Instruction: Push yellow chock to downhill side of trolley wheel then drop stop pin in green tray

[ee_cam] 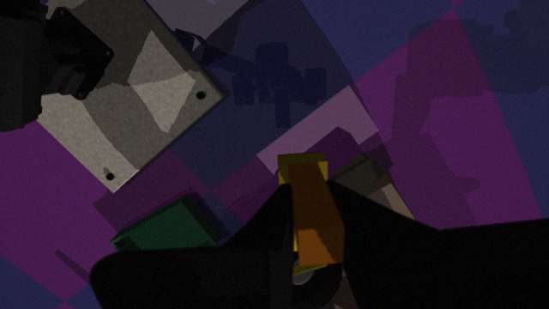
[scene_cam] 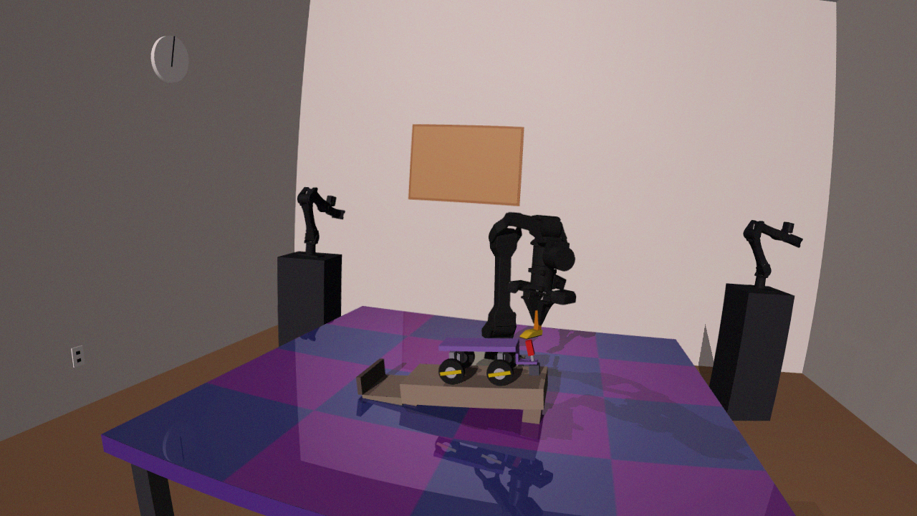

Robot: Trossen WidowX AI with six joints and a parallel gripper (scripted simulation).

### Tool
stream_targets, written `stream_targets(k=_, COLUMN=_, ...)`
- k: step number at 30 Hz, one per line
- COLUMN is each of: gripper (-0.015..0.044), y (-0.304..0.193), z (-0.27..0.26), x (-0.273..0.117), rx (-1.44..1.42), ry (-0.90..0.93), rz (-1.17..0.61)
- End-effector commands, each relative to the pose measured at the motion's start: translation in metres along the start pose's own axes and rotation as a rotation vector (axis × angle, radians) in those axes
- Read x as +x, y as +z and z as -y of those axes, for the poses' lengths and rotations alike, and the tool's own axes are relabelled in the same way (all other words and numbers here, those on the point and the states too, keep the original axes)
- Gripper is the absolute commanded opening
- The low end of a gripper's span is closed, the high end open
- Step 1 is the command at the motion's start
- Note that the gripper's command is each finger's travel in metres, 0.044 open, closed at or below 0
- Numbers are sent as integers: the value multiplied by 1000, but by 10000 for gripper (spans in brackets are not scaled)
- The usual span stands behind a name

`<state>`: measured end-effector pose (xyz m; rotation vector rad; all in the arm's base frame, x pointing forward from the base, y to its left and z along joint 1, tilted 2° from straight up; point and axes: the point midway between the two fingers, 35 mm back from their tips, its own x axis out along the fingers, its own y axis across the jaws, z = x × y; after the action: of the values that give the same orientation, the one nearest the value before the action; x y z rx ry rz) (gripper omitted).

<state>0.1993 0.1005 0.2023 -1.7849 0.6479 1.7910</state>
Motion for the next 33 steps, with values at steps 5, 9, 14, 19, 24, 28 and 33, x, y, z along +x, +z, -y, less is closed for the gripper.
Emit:
stream_targets(k=5, gripper=0, y=0, z=0, x=0, rx=280, ry=3, rz=2)
stream_targets(k=9, gripper=0, y=0, z=0, x=0, rx=416, ry=3, rz=2)
stream_targets(k=14, gripper=0, y=0, z=0, x=0, rx=585, ry=4, rz=2)
stream_targets(k=19, gripper=0, y=0, z=0, x=0, rx=755, ry=4, rz=2)
stream_targets(k=24, gripper=0, y=0, z=0, x=0, rx=925, ry=5, rz=1)
stream_targets(k=28, gripper=0, y=0, z=0, x=0, rx=1054, ry=6, rz=1)
stream_targets(k=33, gripper=0, y=0, z=0, x=0, rx=1221, ry=6, rz=1)
